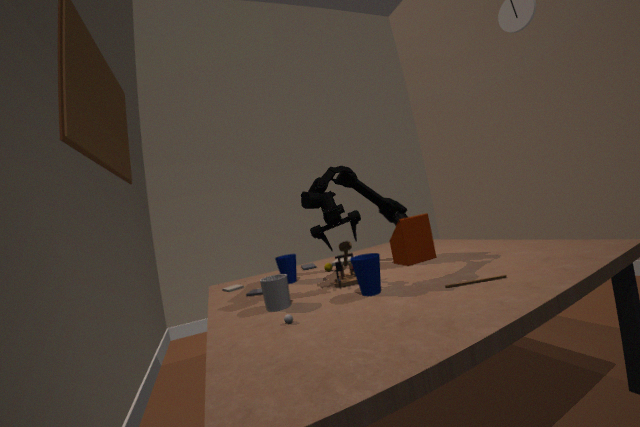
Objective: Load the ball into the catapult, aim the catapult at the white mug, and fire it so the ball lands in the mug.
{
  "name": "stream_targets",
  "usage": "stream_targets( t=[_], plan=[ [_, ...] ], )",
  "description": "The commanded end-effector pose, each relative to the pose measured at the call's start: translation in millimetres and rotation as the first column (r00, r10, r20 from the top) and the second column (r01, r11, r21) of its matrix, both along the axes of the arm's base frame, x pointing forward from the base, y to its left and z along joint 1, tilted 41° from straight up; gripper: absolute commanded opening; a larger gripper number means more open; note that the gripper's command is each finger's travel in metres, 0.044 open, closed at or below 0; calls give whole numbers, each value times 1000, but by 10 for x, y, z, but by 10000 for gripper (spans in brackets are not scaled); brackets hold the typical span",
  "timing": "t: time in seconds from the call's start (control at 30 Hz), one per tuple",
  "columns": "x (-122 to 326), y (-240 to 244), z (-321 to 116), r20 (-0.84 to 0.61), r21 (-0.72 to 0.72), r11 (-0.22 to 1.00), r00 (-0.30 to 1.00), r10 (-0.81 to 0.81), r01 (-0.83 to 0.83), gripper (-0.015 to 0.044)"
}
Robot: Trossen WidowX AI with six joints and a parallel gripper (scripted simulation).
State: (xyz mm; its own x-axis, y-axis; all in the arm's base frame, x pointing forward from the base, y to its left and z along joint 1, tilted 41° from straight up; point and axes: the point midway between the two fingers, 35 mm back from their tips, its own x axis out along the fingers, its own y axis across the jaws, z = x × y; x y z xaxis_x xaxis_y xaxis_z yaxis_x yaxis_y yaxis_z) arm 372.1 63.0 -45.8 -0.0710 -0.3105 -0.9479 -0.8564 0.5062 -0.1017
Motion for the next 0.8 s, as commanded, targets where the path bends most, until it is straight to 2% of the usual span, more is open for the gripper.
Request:
stream_targets(
  t=[0.0, 0.27, 0.43, 0.77],
  plan=[
    [-130, -173, 88, -25, -107, 993, 999, 44, -46, 440],
    [-395, -536, 339, -97, -336, 928, 986, 134, -160, 440],
    [-415, -564, 363, -105, -354, 920, 984, 142, -170, 440],
    [-415, -564, 363, -105, -354, 920, 984, 142, -170, 177]
  ],
)
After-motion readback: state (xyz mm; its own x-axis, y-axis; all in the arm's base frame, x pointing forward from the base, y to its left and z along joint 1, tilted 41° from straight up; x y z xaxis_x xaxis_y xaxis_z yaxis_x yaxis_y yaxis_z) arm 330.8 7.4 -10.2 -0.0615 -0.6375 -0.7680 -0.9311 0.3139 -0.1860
